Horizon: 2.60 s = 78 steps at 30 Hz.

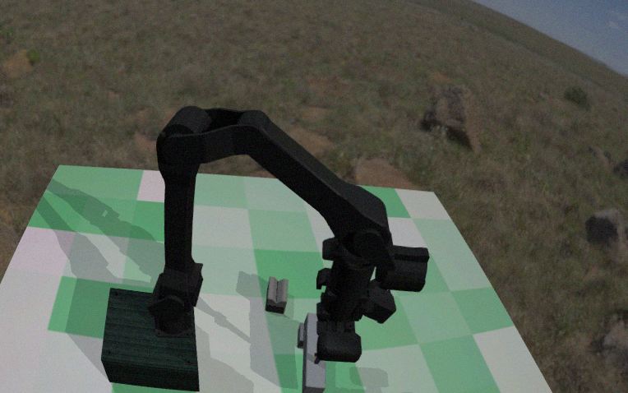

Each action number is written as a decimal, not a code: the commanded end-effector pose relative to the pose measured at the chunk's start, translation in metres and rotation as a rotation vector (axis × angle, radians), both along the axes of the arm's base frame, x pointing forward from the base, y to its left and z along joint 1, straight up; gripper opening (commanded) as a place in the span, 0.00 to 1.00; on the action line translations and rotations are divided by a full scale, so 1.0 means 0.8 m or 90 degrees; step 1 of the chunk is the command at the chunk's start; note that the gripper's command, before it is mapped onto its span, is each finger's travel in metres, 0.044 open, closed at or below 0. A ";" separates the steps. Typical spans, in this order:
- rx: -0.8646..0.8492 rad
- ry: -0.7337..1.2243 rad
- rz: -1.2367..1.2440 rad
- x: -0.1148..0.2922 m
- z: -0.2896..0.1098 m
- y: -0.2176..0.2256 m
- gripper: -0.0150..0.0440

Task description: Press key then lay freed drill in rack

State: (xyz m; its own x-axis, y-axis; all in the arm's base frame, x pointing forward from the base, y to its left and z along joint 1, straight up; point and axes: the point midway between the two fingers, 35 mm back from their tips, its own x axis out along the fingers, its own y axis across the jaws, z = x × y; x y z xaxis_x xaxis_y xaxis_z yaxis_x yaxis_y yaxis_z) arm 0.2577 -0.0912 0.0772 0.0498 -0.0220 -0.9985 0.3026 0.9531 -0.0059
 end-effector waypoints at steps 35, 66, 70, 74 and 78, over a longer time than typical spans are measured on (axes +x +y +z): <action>0.008 0.016 -0.001 -0.008 -0.032 0.006 0.25; 0.004 0.012 0.010 0.001 0.047 0.003 0.83; -0.004 0.015 0.285 0.032 0.018 0.050 1.00; -0.014 0.018 0.625 0.055 -0.018 0.117 1.00; -0.024 0.019 0.945 0.061 -0.054 0.186 1.00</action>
State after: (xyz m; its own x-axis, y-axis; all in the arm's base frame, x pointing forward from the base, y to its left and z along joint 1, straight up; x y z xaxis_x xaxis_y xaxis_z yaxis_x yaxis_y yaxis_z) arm 0.3058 0.0102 0.0602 0.0377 -0.0041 -0.9993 -0.6783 0.7342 -0.0286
